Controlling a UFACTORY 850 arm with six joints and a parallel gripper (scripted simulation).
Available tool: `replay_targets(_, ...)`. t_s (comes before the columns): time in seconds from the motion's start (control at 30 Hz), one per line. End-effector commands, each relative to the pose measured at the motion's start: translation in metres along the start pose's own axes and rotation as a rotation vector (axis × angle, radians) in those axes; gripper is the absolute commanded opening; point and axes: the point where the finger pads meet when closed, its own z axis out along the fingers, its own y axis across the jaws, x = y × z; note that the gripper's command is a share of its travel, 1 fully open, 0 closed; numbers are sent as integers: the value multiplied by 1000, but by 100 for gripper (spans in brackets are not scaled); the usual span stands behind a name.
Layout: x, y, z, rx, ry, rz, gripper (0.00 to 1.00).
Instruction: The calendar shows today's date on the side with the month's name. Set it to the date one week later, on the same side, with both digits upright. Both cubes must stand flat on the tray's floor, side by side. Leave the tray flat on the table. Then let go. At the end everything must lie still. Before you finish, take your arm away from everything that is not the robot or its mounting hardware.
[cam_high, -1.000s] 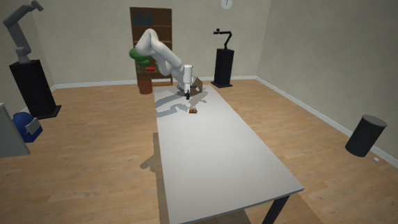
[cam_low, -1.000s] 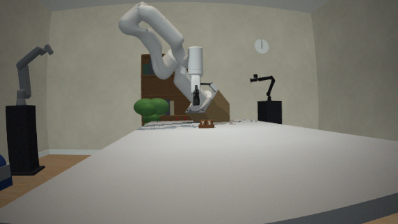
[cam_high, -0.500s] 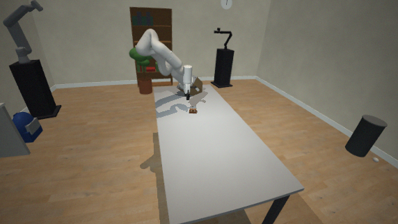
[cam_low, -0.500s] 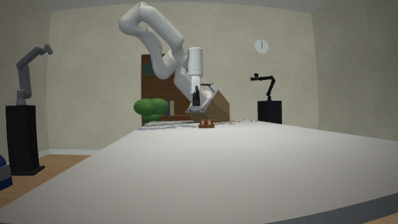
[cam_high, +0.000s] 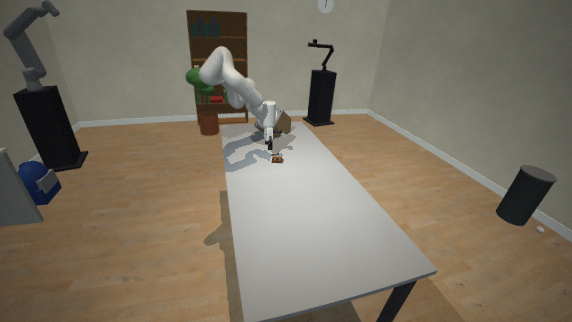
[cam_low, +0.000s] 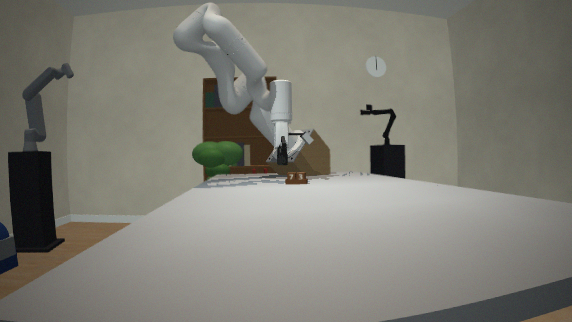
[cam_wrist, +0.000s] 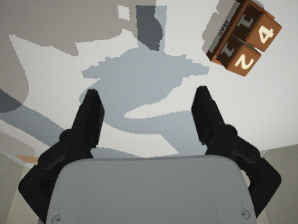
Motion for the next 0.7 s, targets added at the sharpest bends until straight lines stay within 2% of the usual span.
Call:
replay_targets(0.0, 0, 1, 7, -2, 0, 0, 100)
replay_targets(0.67, 0, 1, 15, -2, 0, 0, 100)
